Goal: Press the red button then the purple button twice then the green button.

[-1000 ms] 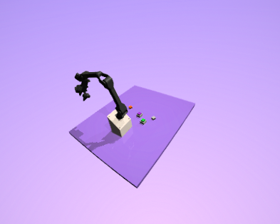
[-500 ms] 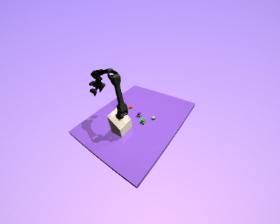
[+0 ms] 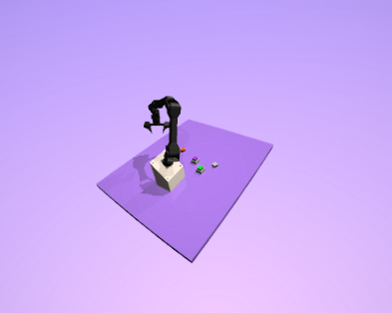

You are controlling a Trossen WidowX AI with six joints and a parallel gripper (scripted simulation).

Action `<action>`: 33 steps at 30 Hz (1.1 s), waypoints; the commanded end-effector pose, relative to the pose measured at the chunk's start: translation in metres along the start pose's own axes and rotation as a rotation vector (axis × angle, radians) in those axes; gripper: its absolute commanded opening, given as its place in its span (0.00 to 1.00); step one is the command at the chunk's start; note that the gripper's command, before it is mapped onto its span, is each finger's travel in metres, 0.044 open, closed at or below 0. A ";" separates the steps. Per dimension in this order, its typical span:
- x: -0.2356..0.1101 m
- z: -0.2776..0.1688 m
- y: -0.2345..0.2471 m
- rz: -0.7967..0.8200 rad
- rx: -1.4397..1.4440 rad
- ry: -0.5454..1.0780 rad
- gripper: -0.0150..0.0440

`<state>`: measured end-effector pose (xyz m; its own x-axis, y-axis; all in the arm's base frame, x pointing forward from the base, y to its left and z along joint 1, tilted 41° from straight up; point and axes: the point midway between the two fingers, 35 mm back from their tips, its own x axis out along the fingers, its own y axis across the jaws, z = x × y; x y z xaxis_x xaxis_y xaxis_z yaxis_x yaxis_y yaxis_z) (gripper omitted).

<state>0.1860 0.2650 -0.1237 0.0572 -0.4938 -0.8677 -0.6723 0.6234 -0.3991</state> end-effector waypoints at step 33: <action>0.102 -0.011 -0.109 -0.182 0.724 0.035 0.29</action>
<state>0.2563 0.1402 -0.1653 0.0853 -0.6377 -0.7656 0.0035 0.7686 -0.6398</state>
